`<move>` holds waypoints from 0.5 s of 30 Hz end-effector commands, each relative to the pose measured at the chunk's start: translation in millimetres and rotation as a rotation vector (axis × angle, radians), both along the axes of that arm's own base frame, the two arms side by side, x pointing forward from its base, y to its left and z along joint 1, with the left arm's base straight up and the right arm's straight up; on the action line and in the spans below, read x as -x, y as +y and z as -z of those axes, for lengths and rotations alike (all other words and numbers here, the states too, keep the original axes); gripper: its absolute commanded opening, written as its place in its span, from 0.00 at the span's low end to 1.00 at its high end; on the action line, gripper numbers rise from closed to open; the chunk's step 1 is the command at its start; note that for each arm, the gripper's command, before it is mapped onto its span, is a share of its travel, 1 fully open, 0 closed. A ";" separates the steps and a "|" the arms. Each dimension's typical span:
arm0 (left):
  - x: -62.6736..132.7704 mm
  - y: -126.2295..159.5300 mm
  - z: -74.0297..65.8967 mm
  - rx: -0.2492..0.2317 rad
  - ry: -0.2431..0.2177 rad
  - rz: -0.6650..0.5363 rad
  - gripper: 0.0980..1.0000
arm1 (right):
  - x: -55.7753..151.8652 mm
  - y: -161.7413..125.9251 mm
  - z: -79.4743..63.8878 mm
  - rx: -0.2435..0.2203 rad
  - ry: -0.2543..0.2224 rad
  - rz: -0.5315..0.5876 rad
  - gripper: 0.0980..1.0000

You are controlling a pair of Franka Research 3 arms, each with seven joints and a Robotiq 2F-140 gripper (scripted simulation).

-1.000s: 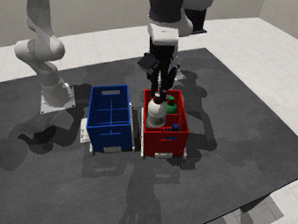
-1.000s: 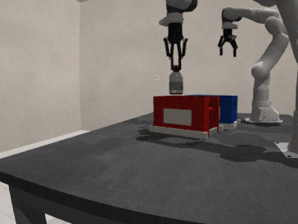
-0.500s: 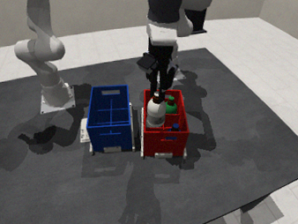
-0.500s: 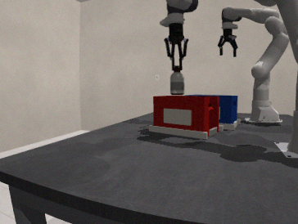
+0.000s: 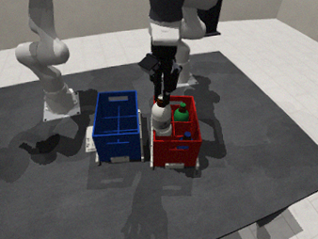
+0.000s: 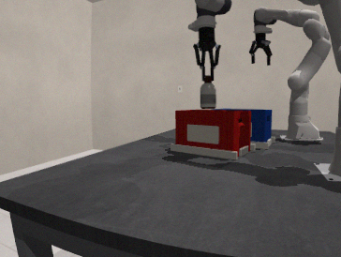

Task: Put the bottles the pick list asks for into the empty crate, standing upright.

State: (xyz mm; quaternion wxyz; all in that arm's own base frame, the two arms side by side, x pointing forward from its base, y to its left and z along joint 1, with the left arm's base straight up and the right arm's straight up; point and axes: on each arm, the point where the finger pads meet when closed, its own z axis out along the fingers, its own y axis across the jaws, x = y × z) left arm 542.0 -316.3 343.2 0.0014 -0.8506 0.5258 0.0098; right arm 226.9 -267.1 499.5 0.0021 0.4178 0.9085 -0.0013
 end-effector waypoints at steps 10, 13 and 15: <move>15.5 -16.3 -7.2 0.013 -0.015 -0.013 0.00 | 0.5 1.0 0.4 -0.003 0.003 0.004 1.00; 20.5 -19.8 -7.2 0.013 -0.015 -0.013 0.00 | 0.5 1.0 0.4 -0.003 0.003 0.004 1.00; 23.8 -22.1 -7.2 0.013 -0.015 -0.013 0.00 | 0.5 1.0 0.4 -0.003 0.003 0.004 1.00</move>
